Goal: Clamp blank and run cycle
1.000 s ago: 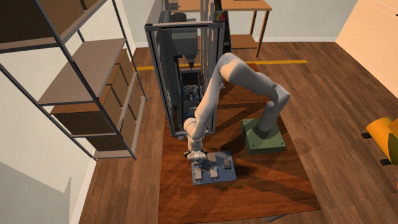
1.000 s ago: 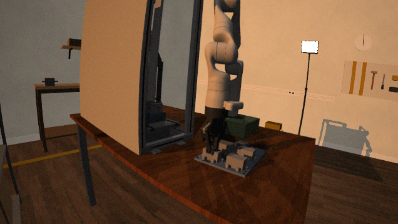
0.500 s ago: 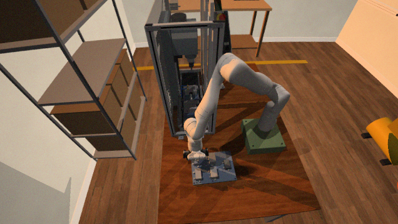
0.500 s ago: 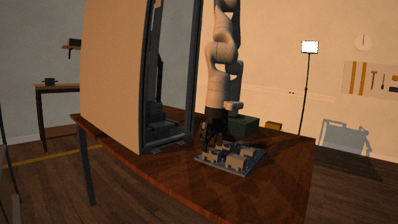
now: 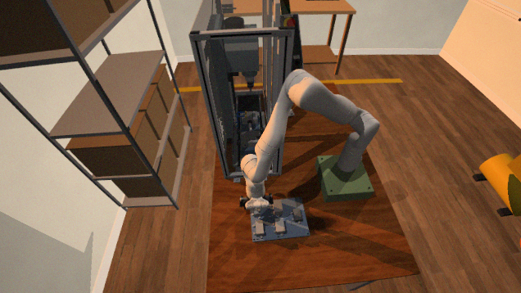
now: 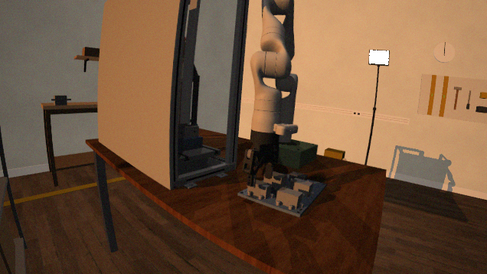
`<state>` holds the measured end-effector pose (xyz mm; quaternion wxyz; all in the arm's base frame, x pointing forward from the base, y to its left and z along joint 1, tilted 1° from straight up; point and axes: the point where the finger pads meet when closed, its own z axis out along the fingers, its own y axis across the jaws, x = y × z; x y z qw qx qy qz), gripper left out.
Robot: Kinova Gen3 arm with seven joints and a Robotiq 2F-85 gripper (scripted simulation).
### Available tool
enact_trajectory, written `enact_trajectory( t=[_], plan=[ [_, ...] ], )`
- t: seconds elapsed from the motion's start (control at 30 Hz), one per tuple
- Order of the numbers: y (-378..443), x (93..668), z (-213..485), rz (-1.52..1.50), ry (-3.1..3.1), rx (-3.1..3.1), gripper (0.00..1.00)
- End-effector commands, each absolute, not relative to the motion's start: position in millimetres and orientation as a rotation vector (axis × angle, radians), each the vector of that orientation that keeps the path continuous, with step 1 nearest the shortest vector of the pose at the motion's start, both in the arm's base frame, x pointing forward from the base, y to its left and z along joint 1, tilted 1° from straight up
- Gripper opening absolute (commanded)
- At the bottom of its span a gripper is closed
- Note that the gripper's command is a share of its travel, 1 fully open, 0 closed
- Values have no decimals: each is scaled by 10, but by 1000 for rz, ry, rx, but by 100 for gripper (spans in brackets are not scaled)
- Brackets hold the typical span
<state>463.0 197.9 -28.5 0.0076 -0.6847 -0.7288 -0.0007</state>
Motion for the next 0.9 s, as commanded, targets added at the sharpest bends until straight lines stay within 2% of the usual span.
enact_trajectory(
  t=[0.0,0.57,0.73,0.87],
  plan=[
    [1981,4637,-276,-5,-2279,-2141,100],
    [1981,4637,-276,-5,-2279,-2141,100],
    [1975,4641,224,-5,-2279,-2141,100],
    [1975,4641,224,-5,-2279,-2141,100]
  ],
)
